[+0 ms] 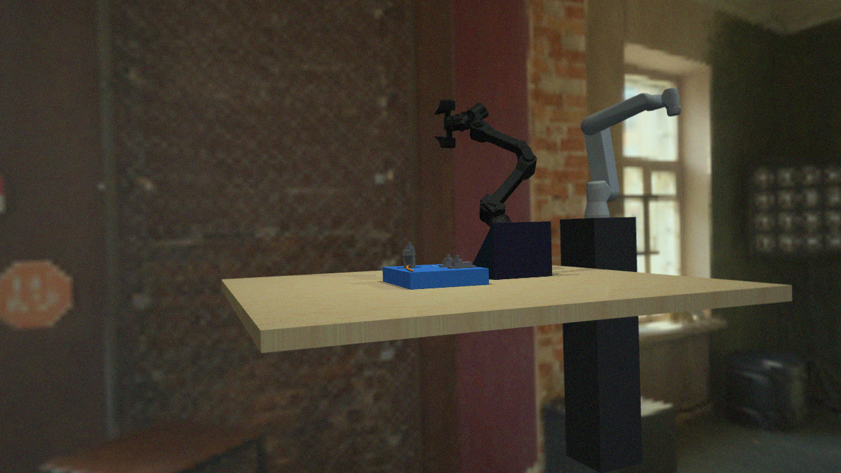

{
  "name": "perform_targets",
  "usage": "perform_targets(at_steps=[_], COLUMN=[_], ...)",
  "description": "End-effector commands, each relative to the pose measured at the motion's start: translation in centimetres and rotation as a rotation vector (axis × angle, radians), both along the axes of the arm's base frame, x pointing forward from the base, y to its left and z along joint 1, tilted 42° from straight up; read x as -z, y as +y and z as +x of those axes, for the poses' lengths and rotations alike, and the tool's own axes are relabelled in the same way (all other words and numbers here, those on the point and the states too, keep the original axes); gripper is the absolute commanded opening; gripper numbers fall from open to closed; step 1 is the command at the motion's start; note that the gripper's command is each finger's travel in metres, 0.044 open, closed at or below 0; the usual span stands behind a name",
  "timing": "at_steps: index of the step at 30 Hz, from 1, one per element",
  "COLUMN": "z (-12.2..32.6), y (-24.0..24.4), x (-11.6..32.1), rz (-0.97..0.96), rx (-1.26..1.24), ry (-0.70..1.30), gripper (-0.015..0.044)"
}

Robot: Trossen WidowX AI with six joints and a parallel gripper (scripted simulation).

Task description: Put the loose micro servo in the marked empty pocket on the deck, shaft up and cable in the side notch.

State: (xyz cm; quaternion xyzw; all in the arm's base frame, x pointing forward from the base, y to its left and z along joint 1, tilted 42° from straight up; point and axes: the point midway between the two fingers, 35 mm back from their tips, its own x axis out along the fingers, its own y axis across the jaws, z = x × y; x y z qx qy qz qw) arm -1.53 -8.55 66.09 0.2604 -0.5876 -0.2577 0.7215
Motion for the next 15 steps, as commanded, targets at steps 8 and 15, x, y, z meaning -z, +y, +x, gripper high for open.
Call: perform_targets(at_steps=[8, 15], z=[8.5, 11.9], y=[-2.4, -3.1], x=[2.3, 3.7], rz=[0.07, 0.118], rx=[-0.142, -0.198], ry=[0.119, 0.172], gripper=[0.044, 0.044])
